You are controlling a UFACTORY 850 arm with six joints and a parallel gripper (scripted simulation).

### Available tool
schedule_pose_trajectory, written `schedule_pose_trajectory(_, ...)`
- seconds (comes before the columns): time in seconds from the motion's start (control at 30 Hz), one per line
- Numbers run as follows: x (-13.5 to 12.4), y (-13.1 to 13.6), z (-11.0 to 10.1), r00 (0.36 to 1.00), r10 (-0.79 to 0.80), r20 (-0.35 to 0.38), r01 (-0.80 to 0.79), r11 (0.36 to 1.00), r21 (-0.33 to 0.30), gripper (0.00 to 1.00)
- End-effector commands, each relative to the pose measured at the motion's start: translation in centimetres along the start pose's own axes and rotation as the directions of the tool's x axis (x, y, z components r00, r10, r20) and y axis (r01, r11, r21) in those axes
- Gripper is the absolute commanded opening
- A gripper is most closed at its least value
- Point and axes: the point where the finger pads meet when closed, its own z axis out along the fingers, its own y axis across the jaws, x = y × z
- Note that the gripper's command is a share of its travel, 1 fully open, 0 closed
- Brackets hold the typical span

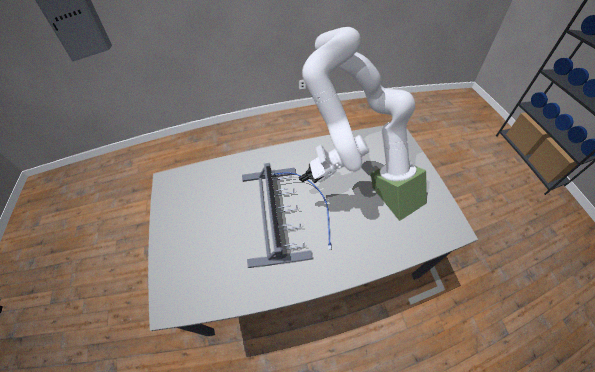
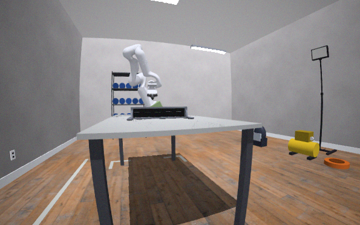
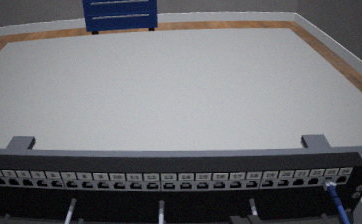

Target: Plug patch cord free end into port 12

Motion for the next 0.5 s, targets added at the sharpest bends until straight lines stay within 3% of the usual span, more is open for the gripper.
schedule_pose_trajectory(0.0,0.1,0.0,-0.9,1.0,0.001,-0.001,-0.001,1.0,0.0,0.0)
schedule_pose_trajectory(0.47,0.1,0.0,-2.6,1.0,0.001,-0.001,-0.001,1.0,0.0,0.0)
